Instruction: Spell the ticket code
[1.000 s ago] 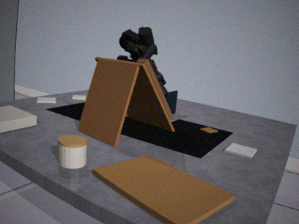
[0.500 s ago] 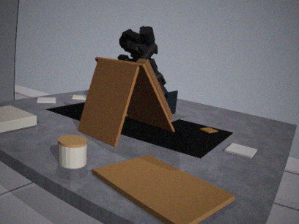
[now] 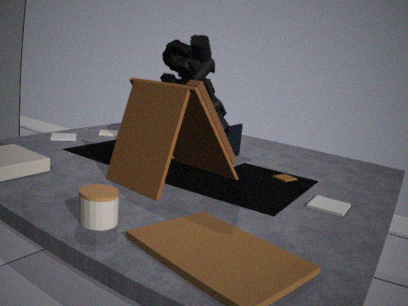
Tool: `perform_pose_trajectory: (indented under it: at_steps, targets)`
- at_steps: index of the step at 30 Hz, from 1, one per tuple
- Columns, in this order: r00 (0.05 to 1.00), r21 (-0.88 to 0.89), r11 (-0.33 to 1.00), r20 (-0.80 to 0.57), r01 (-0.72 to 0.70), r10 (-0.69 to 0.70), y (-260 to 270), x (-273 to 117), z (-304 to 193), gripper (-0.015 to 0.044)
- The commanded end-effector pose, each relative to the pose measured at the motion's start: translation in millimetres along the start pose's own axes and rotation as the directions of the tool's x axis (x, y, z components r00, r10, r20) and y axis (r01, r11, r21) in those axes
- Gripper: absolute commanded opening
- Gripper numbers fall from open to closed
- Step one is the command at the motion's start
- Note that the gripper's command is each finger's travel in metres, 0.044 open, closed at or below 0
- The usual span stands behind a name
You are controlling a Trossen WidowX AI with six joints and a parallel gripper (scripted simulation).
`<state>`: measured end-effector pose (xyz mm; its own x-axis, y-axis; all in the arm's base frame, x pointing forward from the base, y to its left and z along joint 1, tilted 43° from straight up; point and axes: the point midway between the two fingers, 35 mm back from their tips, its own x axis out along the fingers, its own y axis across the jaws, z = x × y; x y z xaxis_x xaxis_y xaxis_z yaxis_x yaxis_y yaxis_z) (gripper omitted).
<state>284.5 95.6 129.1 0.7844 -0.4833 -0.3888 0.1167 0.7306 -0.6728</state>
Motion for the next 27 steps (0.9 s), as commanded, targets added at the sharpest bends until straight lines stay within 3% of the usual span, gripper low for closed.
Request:
perform_pose_trajectory:
  at_steps: [1, 8, 18, 27]
  targets:
    - [1.000, 0.000, 1.000, 0.000, 0.000, 0.000, 0.0, 0.1, -0.2, 0.0190]
    - [1.000, 0.000, 1.000, 0.000, 0.000, 0.000, 0.0, 0.1, -0.2, 0.0006]
    - [1.000, -0.002, 1.000, -0.022, -0.005, 0.005, 0.4, 1.8, 2.1, 0.0000]
    - [0.936, -0.005, 0.999, -0.352, -0.037, 0.033, -9.9, 19.1, 21.6, 0.0000]
